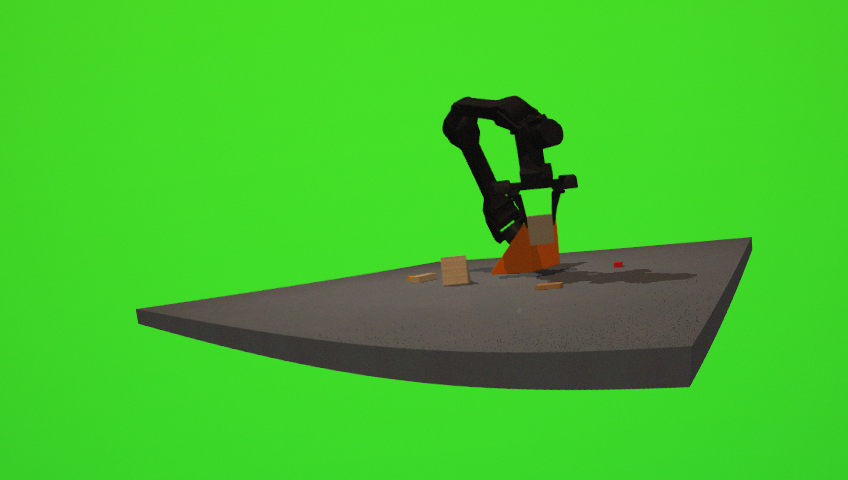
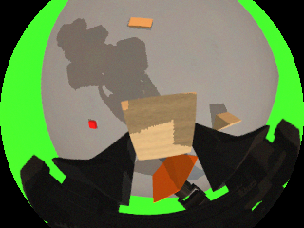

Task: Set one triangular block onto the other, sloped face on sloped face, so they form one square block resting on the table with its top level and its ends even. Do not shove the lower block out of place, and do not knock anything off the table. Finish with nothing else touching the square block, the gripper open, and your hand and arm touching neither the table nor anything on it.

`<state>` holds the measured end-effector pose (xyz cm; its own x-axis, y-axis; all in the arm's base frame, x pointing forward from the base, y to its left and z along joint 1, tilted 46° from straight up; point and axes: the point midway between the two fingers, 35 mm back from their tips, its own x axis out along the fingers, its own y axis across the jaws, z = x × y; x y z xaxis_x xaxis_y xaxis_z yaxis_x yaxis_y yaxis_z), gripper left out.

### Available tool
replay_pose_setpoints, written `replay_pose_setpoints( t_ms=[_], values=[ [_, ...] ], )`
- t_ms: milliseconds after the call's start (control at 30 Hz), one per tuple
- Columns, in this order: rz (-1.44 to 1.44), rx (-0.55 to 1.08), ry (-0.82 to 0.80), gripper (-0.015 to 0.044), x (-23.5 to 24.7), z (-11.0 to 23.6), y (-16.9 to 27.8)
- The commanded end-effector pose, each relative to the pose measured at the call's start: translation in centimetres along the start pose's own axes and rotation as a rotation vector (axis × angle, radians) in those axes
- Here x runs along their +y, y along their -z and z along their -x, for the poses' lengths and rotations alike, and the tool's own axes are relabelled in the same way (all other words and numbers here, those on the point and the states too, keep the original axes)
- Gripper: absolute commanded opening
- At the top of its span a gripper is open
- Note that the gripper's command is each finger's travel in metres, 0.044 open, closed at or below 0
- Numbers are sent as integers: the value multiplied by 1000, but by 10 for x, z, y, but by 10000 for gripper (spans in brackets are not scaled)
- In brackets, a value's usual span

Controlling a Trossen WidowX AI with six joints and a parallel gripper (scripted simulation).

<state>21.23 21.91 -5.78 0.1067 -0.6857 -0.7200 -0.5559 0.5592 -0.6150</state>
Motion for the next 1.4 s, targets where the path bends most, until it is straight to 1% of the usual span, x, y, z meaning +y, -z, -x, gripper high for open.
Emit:
replay_pose_setpoints(
  t_ms=[0,700,1367],
  values=[
    [15,-9,7,0,-6,5,1],
    [48,-54,-1,0,-93,43,41],
    [74,-96,5,0,-164,59,101]
  ],
)
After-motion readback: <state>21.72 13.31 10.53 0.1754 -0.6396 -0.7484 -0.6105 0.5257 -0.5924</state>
